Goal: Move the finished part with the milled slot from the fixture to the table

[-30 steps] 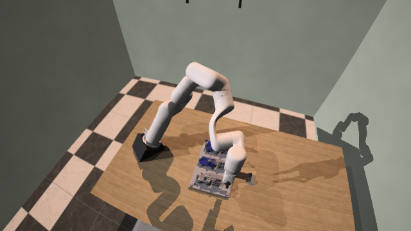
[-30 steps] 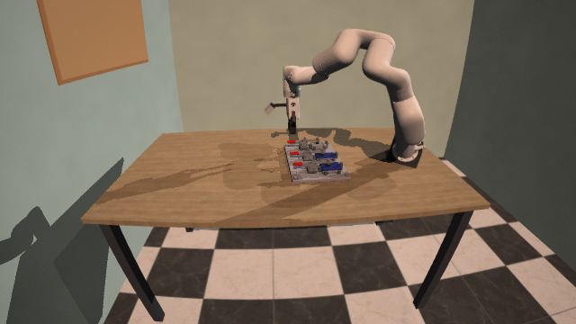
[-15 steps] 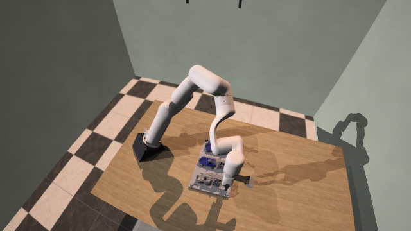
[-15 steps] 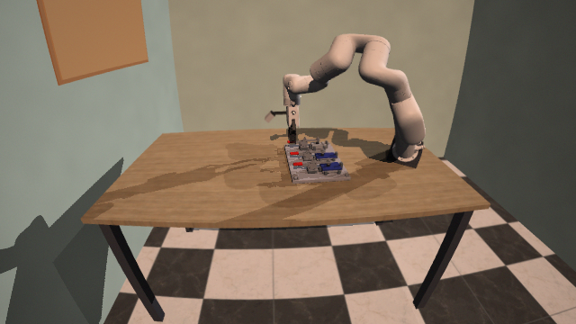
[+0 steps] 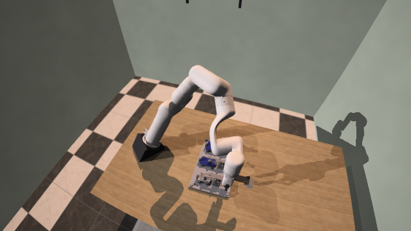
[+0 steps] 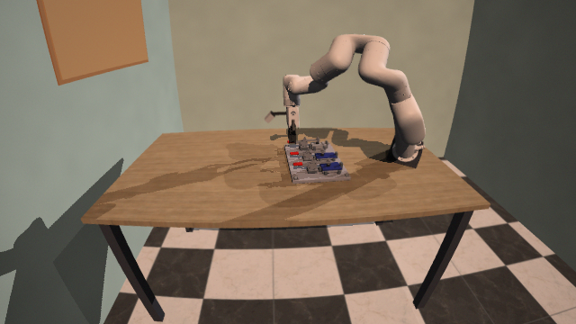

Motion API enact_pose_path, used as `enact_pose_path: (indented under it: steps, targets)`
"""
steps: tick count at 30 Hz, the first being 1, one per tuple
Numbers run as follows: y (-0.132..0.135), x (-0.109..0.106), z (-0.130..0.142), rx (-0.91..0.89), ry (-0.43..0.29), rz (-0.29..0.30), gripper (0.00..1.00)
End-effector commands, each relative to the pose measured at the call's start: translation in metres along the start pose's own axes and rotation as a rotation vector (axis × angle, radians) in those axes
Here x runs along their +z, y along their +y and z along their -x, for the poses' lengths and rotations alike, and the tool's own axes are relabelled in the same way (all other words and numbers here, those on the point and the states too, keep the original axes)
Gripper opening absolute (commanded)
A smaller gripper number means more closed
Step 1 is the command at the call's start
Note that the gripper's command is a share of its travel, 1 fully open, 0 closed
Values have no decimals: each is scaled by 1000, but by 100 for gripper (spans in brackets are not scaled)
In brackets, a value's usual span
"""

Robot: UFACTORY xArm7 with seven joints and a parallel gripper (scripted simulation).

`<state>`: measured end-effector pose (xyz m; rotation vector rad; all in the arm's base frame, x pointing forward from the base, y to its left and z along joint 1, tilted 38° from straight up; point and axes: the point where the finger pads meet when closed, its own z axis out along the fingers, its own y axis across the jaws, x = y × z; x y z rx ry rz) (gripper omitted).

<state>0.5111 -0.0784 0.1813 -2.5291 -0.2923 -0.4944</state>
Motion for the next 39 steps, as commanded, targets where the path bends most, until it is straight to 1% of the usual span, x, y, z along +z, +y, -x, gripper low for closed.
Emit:
enact_pose_path:
  steps: [1, 6, 16, 23, 36, 37, 39]
  targets:
    - [1, -2, -1, 0, 4, 3, 47]
    - [1, 2, -1, 0, 4, 3, 47]
    - [2, 20, -2, 0, 4, 3, 47]
    - [2, 24, -2, 0, 4, 3, 47]
    - [2, 24, -2, 0, 4, 3, 47]
    - [2, 24, -2, 0, 4, 3, 0]
    - [2, 24, -2, 0, 4, 3, 0]
